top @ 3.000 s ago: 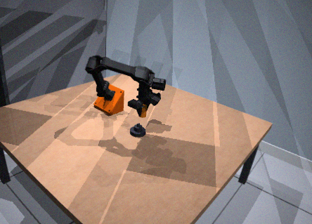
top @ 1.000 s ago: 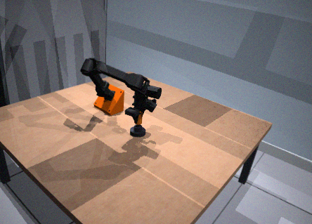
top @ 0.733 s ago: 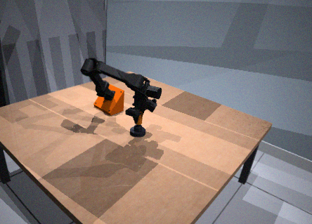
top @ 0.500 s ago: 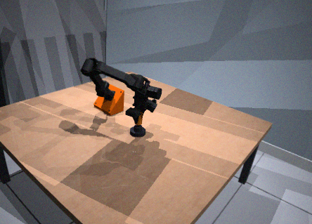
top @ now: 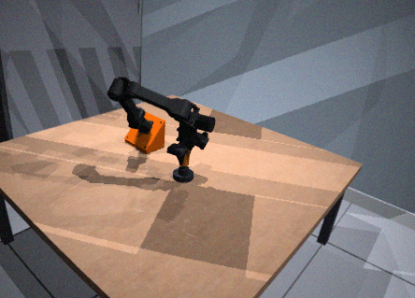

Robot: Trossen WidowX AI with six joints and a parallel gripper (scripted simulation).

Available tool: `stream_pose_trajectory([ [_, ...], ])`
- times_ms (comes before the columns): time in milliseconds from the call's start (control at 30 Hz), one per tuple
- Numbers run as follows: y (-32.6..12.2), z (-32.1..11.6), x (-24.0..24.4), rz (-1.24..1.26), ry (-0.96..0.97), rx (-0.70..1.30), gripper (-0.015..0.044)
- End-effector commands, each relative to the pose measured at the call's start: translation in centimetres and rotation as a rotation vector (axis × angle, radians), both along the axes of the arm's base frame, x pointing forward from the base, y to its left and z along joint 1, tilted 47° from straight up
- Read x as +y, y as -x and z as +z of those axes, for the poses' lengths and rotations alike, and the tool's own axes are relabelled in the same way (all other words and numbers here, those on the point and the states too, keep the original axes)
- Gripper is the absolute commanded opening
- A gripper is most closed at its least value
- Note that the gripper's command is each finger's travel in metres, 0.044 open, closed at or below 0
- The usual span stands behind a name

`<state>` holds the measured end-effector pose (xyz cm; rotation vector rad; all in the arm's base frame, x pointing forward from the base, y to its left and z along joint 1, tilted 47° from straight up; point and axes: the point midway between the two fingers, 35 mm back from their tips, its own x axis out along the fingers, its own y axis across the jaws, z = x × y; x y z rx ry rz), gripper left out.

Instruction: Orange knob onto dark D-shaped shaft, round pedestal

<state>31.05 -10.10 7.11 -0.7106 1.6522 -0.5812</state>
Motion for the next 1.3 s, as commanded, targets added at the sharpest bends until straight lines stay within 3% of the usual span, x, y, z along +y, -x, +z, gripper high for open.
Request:
stream_pose_trajectory([
  [0, 0.03, 0.18, 0.37, 0.009, -0.002, 0.002, 0.0000],
  [233, 0.04, 0.11, 0.47, 0.145, -0.027, 0.147, 0.0000],
  [1033, -0.19, 0.26, 0.26, 0.145, -0.027, 0.147, 0.0000],
  [1267, -0.25, 0.27, 0.36, 0.280, -0.052, 0.291, 0.0000],
])
